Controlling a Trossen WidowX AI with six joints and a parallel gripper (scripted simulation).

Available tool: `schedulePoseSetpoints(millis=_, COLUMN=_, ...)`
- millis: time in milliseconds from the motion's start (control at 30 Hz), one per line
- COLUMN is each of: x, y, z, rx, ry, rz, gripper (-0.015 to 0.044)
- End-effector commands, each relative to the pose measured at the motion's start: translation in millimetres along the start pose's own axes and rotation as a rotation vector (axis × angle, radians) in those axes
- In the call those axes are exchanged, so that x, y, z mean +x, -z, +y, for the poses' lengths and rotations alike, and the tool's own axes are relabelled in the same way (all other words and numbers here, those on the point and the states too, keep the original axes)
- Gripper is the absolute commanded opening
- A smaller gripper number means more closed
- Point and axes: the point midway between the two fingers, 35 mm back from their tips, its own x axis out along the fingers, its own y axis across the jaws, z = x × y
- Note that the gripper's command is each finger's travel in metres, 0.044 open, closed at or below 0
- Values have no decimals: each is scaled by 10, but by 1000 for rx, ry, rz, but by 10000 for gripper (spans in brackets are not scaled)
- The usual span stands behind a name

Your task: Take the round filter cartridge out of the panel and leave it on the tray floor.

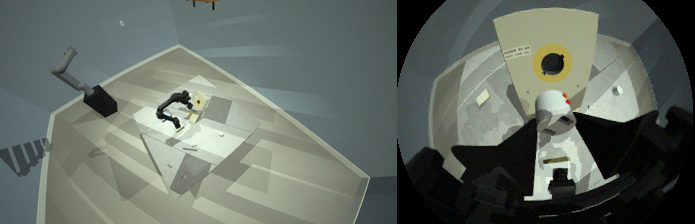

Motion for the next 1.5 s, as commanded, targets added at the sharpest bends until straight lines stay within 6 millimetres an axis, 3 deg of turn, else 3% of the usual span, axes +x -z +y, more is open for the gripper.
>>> schedulePoseSetpoints(millis=0, x=13, y=-22, z=120, rx=4, ry=4, rz=0, gripper=0)
schedulePoseSetpoints(millis=667, x=101, y=-5, z=719, rx=7, ry=-2, rz=-12, gripper=0)
schedulePoseSetpoints(millis=700, x=90, y=-1, z=617, rx=-4, ry=-6, rz=0, gripper=0)
schedulePoseSetpoints(millis=733, x=87, y=4, z=641, rx=-15, ry=-12, rz=0, gripper=0)
schedulePoseSetpoints(millis=1467, x=-154, y=410, z=1588, rx=-509, ry=-291, rz=1, gripper=0)
